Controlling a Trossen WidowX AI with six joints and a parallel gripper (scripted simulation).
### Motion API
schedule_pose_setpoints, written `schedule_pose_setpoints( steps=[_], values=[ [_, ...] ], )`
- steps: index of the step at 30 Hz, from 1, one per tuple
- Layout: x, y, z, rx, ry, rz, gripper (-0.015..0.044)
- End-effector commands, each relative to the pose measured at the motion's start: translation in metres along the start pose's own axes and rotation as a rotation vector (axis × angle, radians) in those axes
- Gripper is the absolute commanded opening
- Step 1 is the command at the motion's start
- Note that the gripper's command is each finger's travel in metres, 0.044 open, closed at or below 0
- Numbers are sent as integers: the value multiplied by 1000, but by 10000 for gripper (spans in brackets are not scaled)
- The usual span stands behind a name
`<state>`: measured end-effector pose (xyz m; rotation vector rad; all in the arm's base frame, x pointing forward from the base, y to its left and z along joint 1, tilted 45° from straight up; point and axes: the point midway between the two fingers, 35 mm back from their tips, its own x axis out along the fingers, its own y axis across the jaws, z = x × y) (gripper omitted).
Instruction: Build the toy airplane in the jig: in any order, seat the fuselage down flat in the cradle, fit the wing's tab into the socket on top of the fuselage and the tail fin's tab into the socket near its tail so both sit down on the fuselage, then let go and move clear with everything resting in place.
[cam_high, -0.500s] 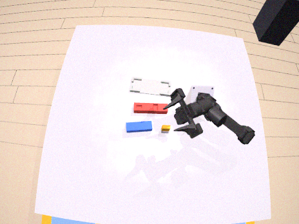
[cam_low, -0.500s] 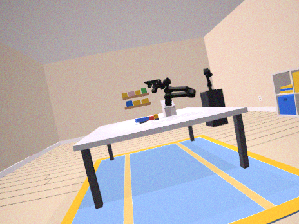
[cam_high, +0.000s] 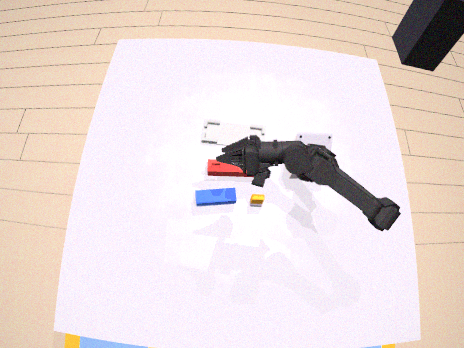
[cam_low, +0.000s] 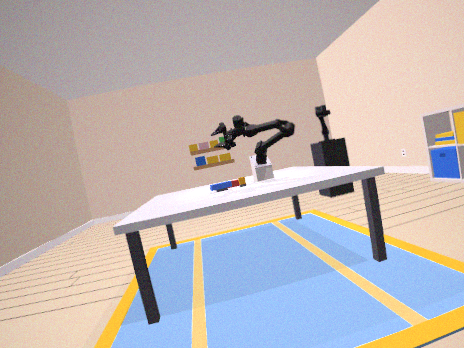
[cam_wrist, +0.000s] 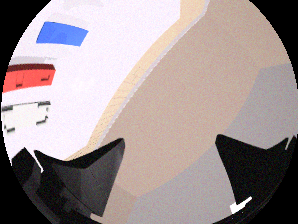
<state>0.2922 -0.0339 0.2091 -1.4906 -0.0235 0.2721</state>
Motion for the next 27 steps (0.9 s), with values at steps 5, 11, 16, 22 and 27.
schedule_pose_setpoints(
  steps=[5, 11, 16, 22, 27],
  values=[
    [33, 78, 1, 655, 4, 495, 440],
    [33, 134, 9, 1152, 162, 899, 440],
    [23, 169, 21, 1530, 398, 1234, 440],
    [11, 190, 33, 1816, 697, 1526, 440],
    [11, 192, 35, 1816, 698, 1526, 440]
  ],
)
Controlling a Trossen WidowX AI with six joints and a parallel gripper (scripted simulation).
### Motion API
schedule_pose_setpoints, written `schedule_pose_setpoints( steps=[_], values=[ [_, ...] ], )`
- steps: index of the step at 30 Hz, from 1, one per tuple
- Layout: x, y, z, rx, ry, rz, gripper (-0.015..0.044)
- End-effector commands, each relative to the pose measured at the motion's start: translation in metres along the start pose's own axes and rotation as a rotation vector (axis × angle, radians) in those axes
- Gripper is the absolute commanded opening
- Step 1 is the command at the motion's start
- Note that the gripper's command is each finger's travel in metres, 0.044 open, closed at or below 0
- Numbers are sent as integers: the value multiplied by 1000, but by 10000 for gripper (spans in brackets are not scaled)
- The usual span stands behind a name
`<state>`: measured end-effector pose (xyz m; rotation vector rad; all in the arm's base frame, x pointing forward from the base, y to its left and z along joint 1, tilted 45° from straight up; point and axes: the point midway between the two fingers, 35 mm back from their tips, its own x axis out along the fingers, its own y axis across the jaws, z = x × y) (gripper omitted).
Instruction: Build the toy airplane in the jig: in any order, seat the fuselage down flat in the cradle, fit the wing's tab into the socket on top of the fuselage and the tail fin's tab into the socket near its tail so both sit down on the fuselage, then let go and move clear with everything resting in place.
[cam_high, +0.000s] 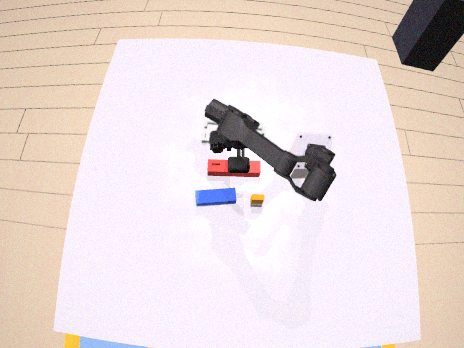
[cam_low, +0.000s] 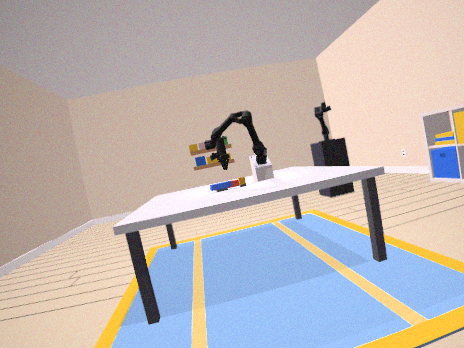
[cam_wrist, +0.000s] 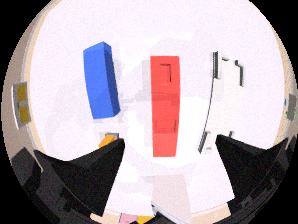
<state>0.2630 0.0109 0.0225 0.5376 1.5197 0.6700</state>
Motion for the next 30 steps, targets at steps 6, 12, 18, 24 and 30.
schedule_pose_setpoints(
  steps=[6, 12, 18, 24, 30],
  values=[
    [52, 1, 2, 16, 4, 9, 440],
    [66, 2, 2, 16, 4, 9, 440],
    [70, 2, 2, 16, 3, 9, 440],
    [79, 1, 3, 16, 3, 9, 440],
    [89, 2, 3, 16, 3, 9, 440]
  ],
)
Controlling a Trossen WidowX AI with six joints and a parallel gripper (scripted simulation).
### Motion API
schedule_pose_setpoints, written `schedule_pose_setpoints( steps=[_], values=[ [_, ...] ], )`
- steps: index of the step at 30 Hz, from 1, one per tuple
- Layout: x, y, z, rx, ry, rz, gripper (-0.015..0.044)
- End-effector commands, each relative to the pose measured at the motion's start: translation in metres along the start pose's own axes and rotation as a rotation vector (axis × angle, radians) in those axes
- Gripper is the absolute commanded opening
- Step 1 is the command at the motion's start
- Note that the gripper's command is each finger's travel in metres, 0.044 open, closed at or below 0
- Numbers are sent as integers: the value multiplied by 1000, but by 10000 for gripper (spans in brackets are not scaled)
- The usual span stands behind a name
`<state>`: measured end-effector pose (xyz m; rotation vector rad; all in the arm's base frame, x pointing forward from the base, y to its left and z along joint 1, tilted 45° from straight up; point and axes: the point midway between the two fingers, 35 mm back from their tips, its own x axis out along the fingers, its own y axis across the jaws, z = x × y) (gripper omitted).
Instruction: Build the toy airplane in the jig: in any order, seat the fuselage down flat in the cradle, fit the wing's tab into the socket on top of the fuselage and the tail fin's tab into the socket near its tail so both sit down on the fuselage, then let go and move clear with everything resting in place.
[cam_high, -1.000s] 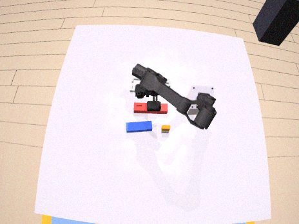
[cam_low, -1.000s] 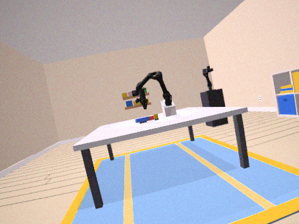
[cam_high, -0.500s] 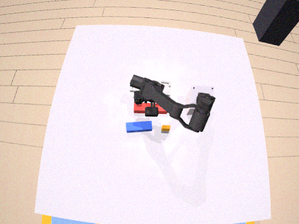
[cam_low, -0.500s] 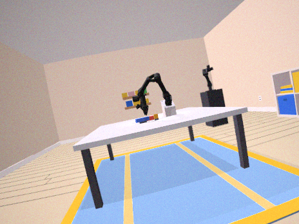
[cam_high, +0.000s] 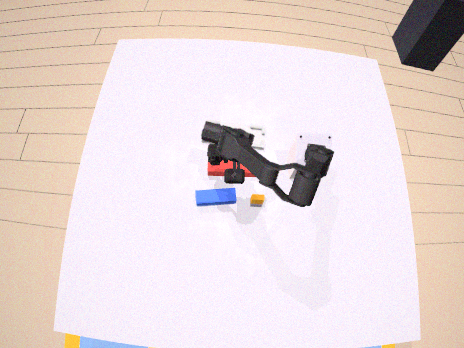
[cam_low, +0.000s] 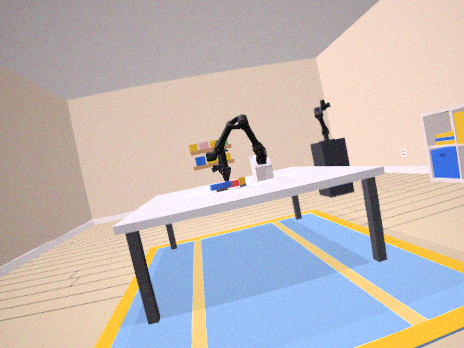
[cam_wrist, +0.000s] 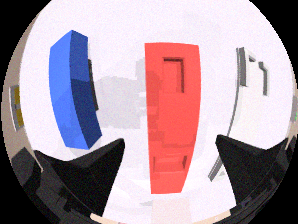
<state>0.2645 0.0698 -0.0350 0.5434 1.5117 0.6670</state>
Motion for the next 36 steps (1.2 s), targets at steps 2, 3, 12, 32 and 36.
schedule_pose_setpoints(
  steps=[2, 3, 12, 32, 36],
  values=[
    [10, 0, -4, 14, 12, 6, 440],
    [12, 0, -4, 14, 12, 7, 440],
    [26, 0, -5, 14, 12, 8, 440],
    [35, 1, -6, 14, 13, 10, 177],
    [35, 1, -6, 14, 13, 10, 131]
  ],
)
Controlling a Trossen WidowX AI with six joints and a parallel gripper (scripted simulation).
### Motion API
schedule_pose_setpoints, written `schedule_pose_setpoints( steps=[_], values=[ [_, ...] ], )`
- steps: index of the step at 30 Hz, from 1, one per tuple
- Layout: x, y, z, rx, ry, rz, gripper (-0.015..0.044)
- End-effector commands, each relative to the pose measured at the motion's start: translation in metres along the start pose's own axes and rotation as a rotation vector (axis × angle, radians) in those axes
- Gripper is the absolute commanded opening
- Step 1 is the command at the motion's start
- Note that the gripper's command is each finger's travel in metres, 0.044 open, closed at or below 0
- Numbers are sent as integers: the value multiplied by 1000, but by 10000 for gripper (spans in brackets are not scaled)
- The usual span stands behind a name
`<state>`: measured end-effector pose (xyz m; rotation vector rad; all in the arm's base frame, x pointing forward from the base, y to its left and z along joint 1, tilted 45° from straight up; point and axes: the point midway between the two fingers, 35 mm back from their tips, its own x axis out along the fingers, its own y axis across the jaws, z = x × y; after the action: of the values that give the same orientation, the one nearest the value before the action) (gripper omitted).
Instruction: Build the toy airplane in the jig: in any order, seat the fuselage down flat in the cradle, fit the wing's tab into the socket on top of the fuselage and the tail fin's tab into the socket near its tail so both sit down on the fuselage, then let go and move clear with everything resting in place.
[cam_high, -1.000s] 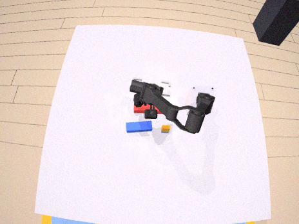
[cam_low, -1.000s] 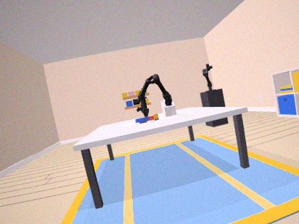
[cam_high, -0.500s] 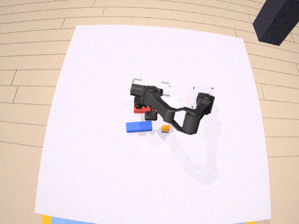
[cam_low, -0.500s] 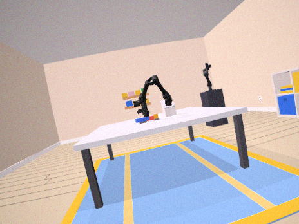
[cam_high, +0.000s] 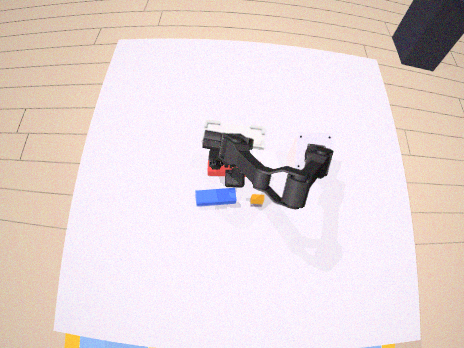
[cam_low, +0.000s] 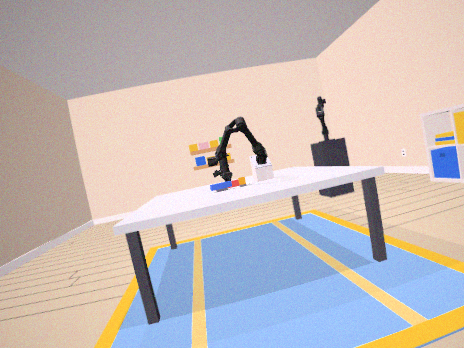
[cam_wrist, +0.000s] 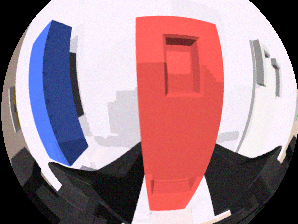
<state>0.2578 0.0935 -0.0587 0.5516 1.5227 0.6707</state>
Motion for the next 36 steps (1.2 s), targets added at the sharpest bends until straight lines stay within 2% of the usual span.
schedule_pose_setpoints(
  steps=[1, 5, 36],
  values=[
    [0, 0, -1, 7, 3, 3, 105],
    [-9, -1, 1, 7, 2, -1, 0],
    [-102, -4, 5, 8, 1, -9, 0]
  ],
)
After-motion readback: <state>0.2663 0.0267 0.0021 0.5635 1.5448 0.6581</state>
